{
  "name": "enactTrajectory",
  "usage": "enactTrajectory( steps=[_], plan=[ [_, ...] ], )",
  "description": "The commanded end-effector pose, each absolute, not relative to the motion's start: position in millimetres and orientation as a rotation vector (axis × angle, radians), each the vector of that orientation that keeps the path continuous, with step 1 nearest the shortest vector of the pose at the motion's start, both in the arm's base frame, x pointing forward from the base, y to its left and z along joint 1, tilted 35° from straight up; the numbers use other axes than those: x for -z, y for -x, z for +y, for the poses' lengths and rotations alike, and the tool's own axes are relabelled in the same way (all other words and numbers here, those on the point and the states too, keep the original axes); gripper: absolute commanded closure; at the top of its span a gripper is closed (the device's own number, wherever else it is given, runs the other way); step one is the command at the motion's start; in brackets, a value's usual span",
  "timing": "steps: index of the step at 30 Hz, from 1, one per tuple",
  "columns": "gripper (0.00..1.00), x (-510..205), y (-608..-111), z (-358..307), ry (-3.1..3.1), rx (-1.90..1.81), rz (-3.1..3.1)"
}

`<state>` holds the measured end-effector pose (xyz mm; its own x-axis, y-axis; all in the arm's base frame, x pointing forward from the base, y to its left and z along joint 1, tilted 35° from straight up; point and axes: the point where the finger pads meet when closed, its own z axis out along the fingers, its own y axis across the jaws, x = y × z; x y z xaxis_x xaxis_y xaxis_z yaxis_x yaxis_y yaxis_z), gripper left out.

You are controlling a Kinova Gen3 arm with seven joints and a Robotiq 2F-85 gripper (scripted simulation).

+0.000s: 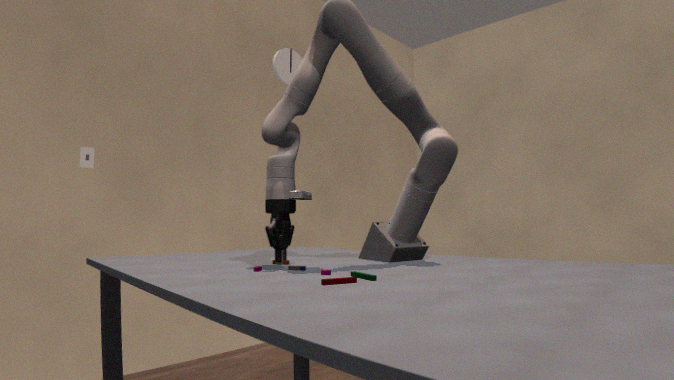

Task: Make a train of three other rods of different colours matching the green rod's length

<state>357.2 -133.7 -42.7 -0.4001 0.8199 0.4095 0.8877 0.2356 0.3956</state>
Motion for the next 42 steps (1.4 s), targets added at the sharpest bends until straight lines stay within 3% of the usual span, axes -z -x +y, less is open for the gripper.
enactTrajectory(
  steps=[1,42],
  plan=[
    [0.95,42.3,-357.5,-134.4,1.652,0.887,-2.377],
    [0.95,47.2,-359.4,-131.3,1.652,0.887,-2.377]
  ],
)
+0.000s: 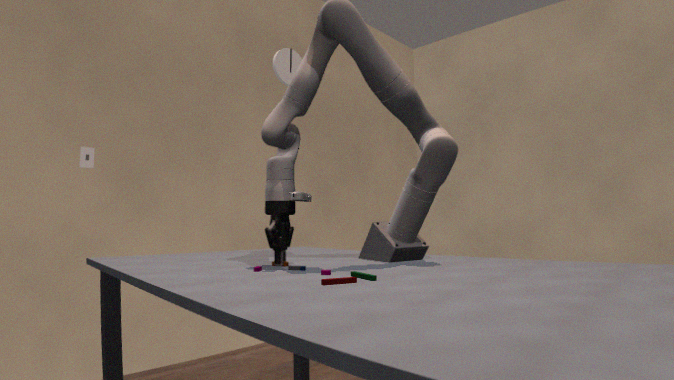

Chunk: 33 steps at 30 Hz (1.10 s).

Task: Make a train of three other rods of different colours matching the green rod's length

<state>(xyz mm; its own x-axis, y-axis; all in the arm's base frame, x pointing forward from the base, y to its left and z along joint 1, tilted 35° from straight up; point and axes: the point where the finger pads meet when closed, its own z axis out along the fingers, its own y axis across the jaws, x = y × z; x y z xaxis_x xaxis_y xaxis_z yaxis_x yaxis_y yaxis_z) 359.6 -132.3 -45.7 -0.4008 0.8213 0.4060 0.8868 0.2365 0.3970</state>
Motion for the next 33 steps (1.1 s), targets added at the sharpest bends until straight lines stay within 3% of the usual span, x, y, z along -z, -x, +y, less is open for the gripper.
enactTrajectory(
  steps=[1,33],
  plan=[
    [0.95,48.0,-359.6,-130.8,1.652,0.887,-2.377],
    [0.95,52.2,-360.8,-128.1,1.652,0.887,-2.377]
  ],
)
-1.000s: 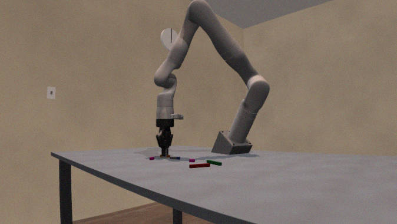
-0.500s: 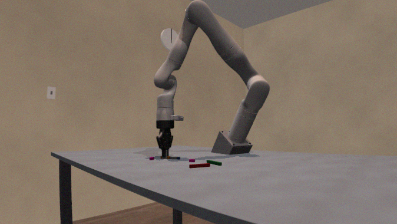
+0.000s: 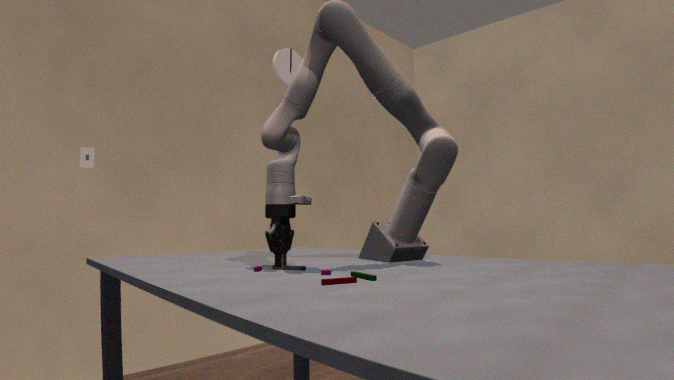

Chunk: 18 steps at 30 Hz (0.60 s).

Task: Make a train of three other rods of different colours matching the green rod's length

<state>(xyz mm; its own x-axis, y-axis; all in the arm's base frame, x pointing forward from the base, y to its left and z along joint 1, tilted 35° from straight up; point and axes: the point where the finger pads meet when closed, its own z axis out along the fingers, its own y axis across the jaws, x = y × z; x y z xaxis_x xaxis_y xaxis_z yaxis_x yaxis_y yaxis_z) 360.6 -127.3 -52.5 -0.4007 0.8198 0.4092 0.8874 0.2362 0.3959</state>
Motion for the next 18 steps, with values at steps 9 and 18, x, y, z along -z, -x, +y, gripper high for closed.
enactTrajectory(
  steps=[9,18],
  plan=[
    [0.95,52.2,-360.8,-128.1,1.652,0.887,-2.377],
    [0.92,52.2,-360.8,-128.1,1.652,0.887,-2.377]
  ],
)
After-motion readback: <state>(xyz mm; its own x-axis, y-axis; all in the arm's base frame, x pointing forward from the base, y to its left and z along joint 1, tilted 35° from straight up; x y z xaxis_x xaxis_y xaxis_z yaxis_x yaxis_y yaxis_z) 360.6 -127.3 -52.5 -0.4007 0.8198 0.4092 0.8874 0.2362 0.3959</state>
